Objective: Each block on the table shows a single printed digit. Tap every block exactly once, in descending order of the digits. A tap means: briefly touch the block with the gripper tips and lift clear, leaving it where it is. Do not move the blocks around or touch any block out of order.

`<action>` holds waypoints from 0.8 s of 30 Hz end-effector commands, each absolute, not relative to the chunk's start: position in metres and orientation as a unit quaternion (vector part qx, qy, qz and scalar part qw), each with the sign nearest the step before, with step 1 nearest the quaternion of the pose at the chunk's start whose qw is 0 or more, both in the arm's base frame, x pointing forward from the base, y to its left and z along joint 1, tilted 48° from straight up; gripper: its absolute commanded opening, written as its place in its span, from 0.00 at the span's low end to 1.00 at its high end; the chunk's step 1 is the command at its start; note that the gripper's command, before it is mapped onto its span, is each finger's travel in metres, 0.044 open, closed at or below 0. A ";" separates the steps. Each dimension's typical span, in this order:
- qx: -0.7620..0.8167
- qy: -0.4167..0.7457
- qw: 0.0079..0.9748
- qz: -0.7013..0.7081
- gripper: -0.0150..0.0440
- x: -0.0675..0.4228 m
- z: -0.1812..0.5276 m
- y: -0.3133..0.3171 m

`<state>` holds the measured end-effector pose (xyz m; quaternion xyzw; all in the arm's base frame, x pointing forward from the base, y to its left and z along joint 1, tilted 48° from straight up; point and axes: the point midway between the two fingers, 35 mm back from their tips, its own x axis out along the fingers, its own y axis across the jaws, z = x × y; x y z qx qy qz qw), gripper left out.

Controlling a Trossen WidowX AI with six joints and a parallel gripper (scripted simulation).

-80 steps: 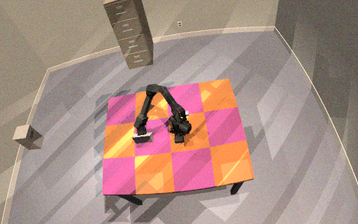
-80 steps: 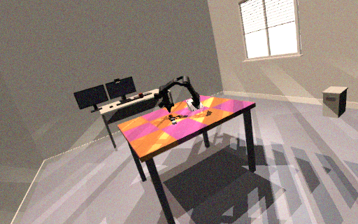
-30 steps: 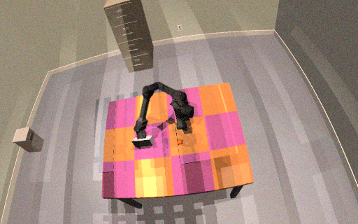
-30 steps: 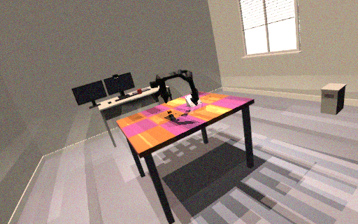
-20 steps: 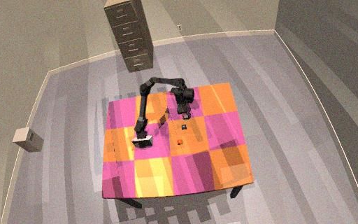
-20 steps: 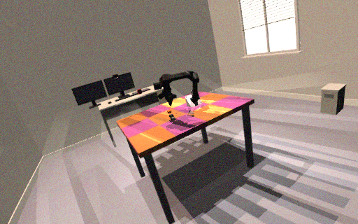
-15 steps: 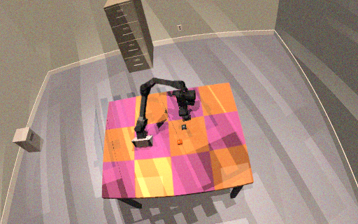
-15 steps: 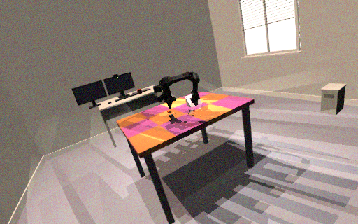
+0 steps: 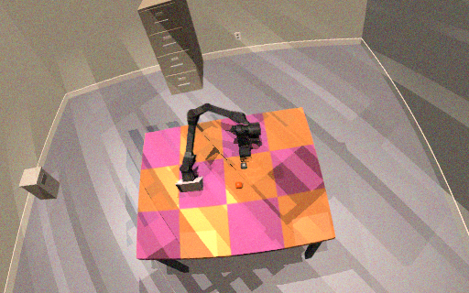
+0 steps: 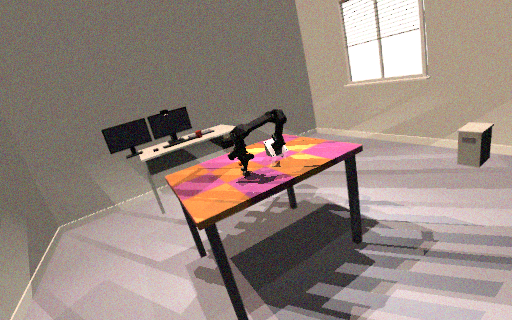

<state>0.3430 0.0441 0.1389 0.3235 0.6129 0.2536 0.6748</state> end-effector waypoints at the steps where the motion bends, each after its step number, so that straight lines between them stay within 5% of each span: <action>1: 0.324 0.615 0.673 0.253 0.29 0.342 0.134 0.049; 24: 0.325 0.615 0.673 0.252 0.33 0.339 0.145 0.038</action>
